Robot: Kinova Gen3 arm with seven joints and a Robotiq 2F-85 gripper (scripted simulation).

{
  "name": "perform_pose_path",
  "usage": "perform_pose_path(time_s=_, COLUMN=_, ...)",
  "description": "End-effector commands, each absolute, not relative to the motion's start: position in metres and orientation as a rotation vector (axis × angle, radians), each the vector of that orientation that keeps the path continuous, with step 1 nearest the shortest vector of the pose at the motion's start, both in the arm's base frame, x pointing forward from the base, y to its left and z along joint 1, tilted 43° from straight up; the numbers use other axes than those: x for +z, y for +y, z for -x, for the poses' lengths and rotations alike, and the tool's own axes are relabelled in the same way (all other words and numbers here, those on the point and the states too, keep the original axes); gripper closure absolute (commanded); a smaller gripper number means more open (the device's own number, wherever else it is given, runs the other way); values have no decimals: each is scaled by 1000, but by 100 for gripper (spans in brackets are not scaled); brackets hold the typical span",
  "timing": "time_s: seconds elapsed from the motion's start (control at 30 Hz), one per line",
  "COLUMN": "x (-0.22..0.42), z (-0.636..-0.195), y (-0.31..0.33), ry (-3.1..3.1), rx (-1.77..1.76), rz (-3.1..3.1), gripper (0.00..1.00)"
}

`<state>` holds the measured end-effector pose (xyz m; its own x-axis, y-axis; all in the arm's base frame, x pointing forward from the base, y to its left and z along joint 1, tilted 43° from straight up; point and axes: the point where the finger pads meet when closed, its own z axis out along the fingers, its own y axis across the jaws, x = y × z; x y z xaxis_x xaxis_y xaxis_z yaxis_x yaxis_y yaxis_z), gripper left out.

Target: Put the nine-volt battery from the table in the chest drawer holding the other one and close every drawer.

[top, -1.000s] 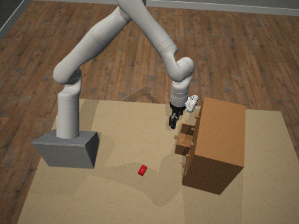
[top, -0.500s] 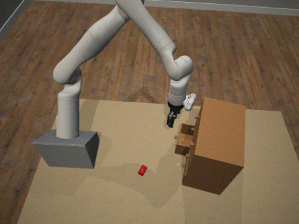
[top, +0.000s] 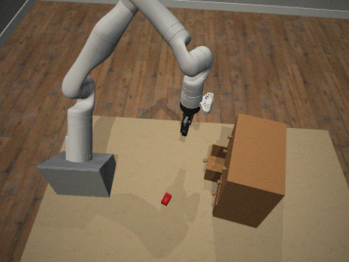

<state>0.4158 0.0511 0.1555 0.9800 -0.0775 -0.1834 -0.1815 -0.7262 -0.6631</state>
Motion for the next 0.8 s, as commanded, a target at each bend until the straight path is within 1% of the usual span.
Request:
perform_pose_path(time_s=0.0, x=172, z=-411, y=36, ry=176, rx=151, rz=2389, gripper=0)
perform_pose_path(time_s=0.17, x=179, z=-404, y=31, ry=155, rx=151, rz=2388, gripper=0)
perform_pose_path(time_s=0.77, x=179, z=-403, y=31, ry=154, rx=151, rz=2388, gripper=0)
